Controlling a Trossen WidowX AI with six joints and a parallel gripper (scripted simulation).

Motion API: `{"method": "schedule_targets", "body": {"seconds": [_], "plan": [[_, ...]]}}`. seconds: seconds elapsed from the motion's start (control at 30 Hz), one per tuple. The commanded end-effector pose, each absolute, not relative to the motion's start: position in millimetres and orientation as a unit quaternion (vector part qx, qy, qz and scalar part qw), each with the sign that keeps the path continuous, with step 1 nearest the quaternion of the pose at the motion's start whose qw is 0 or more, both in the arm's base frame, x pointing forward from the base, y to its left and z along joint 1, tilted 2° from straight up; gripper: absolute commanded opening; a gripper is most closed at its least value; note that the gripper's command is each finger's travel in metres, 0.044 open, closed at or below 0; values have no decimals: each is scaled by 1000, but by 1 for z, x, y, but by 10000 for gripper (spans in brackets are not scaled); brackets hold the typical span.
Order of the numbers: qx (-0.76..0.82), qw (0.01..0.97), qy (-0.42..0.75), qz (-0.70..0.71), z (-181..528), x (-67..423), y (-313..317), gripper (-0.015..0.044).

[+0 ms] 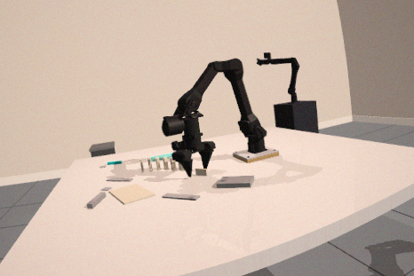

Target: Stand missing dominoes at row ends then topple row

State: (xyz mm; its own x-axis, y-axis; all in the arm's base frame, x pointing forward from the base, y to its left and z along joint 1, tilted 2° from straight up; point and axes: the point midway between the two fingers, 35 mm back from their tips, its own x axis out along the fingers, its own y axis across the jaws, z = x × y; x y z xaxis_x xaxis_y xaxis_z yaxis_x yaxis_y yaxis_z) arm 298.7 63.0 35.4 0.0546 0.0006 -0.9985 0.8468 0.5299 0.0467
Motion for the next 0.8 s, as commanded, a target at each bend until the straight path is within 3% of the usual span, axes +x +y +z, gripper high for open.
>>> {"method": "schedule_targets", "body": {"seconds": [0.0,0.5,0.77], "plan": [[354,635,600,-335,34,299,63,414],[354,635,600,-335,34,299,63,23],[354,635,600,-335,36,299,63,23]]}}
